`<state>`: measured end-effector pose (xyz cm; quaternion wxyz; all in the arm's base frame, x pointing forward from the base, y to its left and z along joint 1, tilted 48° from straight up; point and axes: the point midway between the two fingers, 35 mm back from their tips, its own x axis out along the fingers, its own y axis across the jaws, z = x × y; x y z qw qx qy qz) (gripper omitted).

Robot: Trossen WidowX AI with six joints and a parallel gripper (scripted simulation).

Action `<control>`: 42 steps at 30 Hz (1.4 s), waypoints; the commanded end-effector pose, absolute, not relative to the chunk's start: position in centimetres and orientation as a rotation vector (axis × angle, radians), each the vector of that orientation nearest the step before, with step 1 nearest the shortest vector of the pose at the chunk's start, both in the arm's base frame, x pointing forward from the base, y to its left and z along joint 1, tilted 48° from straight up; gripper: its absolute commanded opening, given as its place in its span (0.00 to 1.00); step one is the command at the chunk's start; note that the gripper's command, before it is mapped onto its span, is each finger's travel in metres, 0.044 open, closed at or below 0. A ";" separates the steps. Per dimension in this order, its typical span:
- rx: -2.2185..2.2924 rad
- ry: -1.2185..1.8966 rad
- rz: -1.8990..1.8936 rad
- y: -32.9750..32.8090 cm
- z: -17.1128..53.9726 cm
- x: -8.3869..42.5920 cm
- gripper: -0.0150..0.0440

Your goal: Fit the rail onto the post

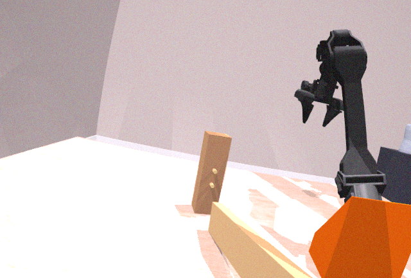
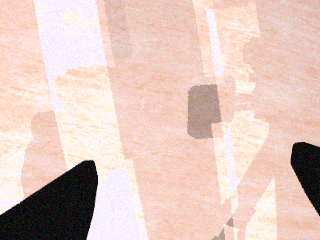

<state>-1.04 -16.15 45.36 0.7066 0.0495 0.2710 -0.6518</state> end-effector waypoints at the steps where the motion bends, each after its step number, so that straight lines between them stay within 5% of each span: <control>1: 0.110 0.603 -1.446 -16.2 45.3 -1.0 0.98; 19: -0.138 0.792 -1.085 -21.6 42.7 3.4 1.00; 42: -0.703 0.901 -0.512 -23.1 38.8 17.3 1.00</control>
